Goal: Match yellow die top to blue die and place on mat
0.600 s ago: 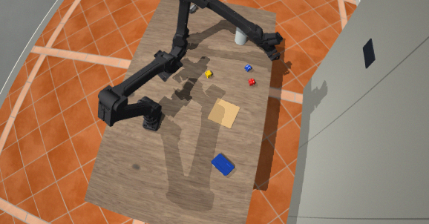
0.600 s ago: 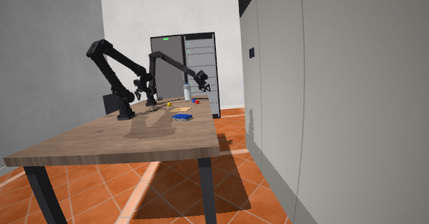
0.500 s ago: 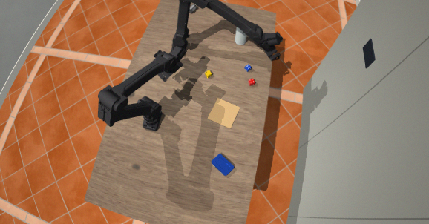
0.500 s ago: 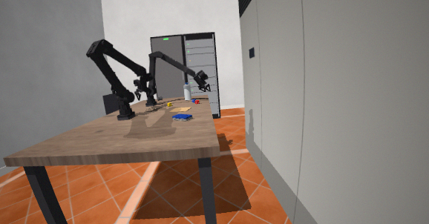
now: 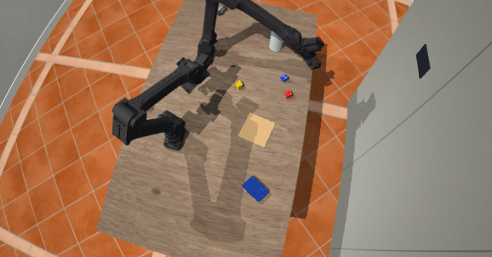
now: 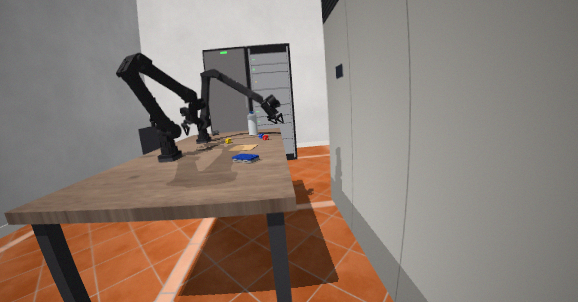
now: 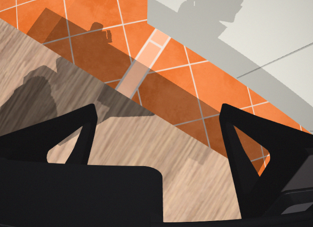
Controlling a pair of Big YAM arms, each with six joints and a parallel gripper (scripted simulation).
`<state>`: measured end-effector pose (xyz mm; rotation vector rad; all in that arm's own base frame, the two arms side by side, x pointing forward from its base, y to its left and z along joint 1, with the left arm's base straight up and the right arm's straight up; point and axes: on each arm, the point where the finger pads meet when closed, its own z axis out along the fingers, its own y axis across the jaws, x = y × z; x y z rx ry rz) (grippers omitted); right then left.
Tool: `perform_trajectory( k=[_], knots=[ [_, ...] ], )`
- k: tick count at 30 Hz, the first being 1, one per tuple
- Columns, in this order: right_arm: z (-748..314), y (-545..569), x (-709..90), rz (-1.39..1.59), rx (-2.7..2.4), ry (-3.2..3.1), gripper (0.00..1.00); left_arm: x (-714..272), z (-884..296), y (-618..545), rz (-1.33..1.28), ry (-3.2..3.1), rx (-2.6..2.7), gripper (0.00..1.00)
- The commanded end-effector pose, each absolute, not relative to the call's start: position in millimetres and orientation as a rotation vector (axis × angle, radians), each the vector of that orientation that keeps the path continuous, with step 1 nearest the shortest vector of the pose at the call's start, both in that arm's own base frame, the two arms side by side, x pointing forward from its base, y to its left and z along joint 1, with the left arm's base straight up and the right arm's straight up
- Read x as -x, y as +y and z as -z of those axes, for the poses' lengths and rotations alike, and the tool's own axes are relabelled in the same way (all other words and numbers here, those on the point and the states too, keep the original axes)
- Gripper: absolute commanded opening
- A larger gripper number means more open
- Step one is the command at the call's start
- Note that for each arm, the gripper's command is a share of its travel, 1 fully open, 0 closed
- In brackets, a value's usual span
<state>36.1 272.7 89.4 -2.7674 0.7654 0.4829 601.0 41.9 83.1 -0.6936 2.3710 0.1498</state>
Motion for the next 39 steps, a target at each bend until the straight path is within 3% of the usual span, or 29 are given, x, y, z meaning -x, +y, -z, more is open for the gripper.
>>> perform_trajectory(
  k=[1,7,22,39],
  knots=[
    [-95,279,-40,-0.477,2.743,0.757,1.00,-600,-89,41,-0.152,2.363,0.668,1.00],
    [-79,276,-62,-0.536,2.646,0.839,1.00,-568,-95,16,-0.150,2.417,0.397,1.00],
    [-57,289,-170,-0.970,1.856,1.301,1.00,-455,-95,-56,0.022,2.505,-0.165,1.00],
    [-52,300,-230,-1.101,1.487,1.327,1.00,-463,-124,-70,0.066,2.458,-0.184,1.00]
  ],
)
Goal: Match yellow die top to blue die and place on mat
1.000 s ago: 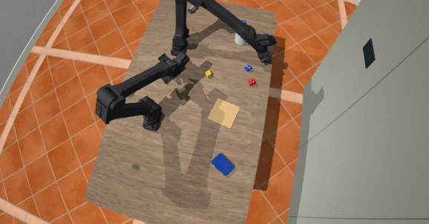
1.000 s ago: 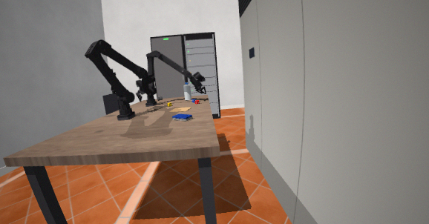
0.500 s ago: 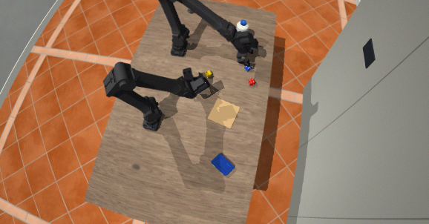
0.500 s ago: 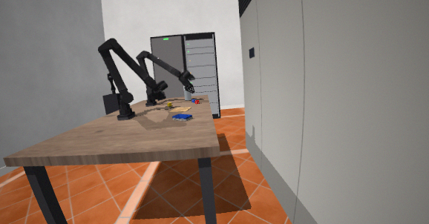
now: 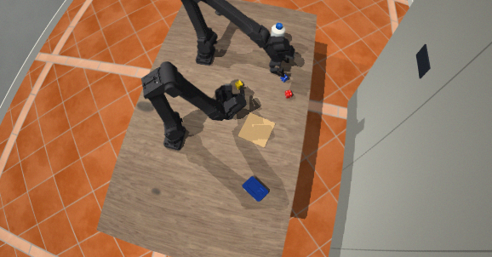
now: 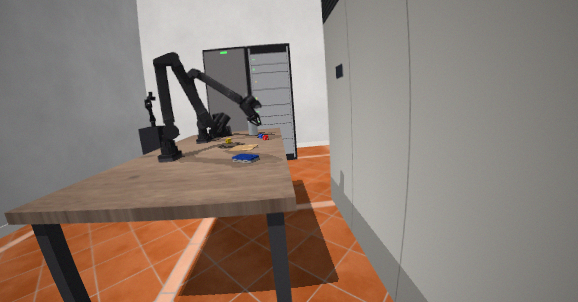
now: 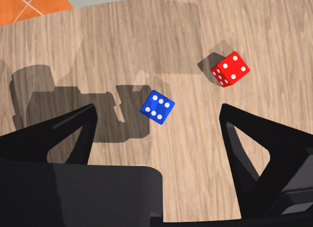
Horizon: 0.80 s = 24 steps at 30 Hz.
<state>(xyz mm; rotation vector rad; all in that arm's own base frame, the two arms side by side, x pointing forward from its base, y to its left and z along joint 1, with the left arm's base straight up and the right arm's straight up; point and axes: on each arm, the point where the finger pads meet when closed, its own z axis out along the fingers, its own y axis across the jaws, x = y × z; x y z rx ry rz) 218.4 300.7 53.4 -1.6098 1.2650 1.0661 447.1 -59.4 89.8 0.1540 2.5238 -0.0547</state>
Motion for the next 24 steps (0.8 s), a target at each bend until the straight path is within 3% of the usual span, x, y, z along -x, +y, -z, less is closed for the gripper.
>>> perform_trajectory(
  k=[1,12,24],
  knots=[
    [-51,300,-233,-1.104,1.470,1.328,1.00,-460,-129,-73,0.069,2.457,-0.194,1.00],
    [-44,299,-243,-1.138,1.342,1.347,1.00,-360,-258,-141,0.178,2.351,-0.450,1.00],
    [-42,298,-250,-1.127,1.314,1.333,1.00,-170,-359,-134,0.352,2.164,-0.754,1.00]
  ],
)
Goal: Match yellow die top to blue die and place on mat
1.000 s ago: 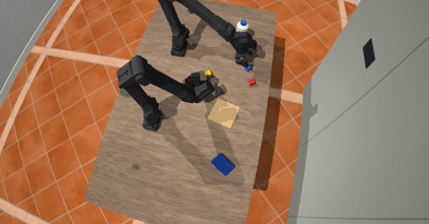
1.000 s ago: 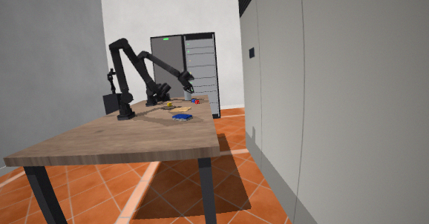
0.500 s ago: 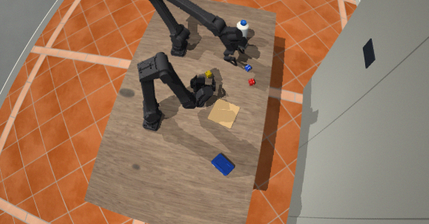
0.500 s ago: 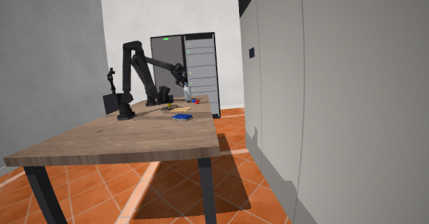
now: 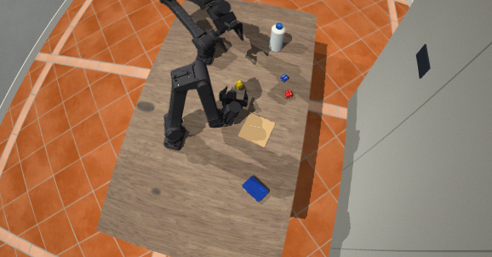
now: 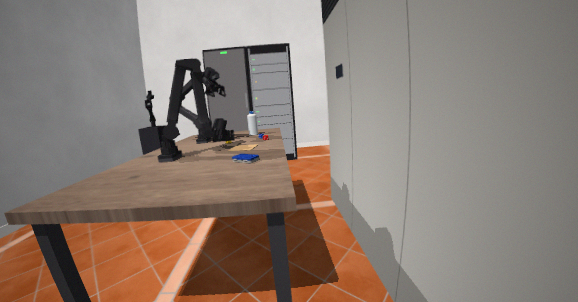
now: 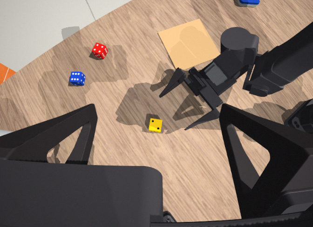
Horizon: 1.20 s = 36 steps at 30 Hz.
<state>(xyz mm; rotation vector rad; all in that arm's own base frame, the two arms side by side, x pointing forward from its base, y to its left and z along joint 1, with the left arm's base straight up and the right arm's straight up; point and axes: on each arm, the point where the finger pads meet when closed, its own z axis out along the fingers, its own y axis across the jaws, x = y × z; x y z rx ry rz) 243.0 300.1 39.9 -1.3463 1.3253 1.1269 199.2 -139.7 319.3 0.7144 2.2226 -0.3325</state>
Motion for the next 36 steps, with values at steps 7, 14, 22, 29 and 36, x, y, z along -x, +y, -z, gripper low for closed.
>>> perform_trajectory(
  k=[7,14,22,29,36],
  knots=[
    [-42,298,-250,-1.127,1.314,1.333,1.00,-131,-366,-117,0.392,2.120,-0.812,1.00],
    [-56,316,-254,-1.155,1.326,1.314,0.66,-119,-366,-112,0.404,2.112,-0.837,1.00],
    [-66,360,-296,-1.203,1.271,1.461,0.54,-120,-367,-113,0.407,2.104,-0.833,1.00],
    [-48,402,-367,-1.126,1.152,1.866,0.54,-120,-367,-113,0.407,2.104,-0.833,1.00],
    [-31,418,-402,-0.974,1.053,2.260,0.54,-123,-355,-113,0.394,2.128,-0.829,1.00]
  ],
)
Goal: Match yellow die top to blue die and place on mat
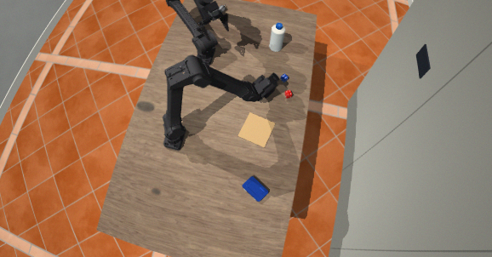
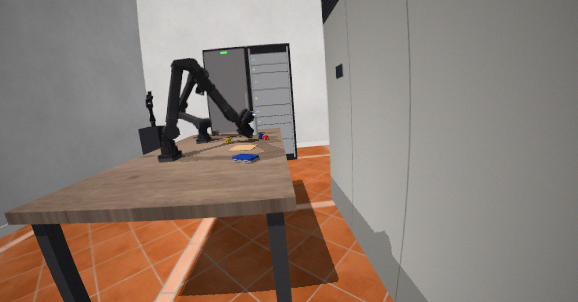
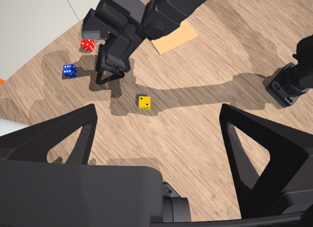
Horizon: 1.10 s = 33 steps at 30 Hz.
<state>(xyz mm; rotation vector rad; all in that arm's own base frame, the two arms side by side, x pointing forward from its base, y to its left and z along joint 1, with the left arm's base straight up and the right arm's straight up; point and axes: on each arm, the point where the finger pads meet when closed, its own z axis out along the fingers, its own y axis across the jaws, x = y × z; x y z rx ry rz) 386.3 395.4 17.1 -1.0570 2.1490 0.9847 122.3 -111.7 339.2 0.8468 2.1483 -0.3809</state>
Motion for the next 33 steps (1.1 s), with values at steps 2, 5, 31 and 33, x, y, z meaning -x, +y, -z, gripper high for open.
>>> perform_trajectory(
  k=[2,5,31,33],
  knots=[
    [-31,418,-402,-0.974,1.053,2.260,0.54,-123,-355,-113,0.394,2.128,-0.829,1.00],
    [-32,419,-409,-0.856,1.010,2.473,0.54,-123,-355,-113,0.394,2.128,-0.829,1.00],
    [-35,374,-259,0.382,1.381,3.324,0.54,-133,-343,-80,0.246,2.256,-0.582,1.00],
    [-42,373,-265,0.346,1.379,3.305,0.54,-134,-343,-81,0.247,2.253,-0.581,1.00]
  ],
)
